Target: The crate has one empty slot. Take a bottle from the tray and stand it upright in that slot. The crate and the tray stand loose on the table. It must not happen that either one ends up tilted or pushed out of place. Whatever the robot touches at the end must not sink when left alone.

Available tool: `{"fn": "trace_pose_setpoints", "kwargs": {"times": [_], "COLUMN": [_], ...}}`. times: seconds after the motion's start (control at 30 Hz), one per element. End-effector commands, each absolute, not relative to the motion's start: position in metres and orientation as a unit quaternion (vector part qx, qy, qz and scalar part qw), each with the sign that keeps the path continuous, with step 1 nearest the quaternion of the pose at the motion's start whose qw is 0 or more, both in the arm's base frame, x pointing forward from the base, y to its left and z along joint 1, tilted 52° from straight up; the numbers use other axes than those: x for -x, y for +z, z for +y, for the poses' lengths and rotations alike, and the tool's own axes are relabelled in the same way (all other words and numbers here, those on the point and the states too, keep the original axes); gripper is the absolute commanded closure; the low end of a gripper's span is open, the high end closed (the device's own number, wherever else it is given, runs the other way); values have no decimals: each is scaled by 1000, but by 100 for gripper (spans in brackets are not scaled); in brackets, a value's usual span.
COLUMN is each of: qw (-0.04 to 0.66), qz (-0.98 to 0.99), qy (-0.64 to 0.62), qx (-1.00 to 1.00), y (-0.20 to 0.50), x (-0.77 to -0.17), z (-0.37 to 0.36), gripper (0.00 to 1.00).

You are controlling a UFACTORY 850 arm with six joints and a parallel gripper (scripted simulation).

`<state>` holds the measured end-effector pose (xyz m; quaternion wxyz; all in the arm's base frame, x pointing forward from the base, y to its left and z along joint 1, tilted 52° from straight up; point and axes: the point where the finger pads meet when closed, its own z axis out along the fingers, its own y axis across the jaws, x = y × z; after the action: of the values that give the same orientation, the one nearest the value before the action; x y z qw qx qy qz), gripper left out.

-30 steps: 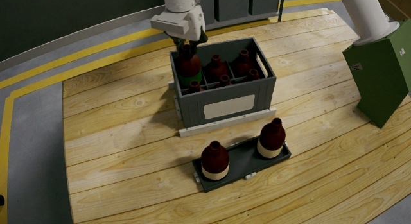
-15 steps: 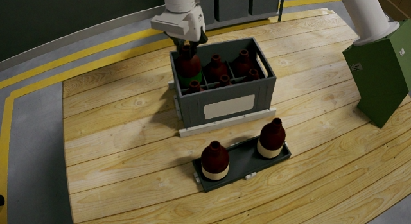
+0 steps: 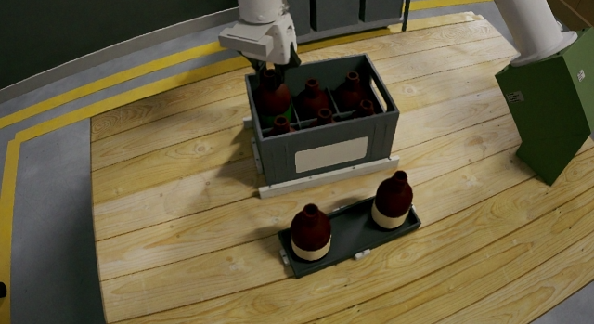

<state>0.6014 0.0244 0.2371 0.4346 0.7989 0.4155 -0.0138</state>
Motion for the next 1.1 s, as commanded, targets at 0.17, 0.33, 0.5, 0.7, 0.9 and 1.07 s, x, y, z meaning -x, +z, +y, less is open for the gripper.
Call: {"fn": "trace_pose_setpoints", "kwargs": {"times": [0.17,0.33,0.5,0.7,0.9,1.07], "qw": [435,435,435,435,435,435], "qz": [416,416,416,416,416,416], "qy": [-13,-13,-13,-13,-13,-13], "qx": [-799,-799,-799,-799,-799,-799], "y": [232,228,226,223,222,221], "x": [-605,-607,-608,-610,-611,-611], "z": [18,14,11,9,7,7], "gripper": [100,100,100,100,100,100]}}
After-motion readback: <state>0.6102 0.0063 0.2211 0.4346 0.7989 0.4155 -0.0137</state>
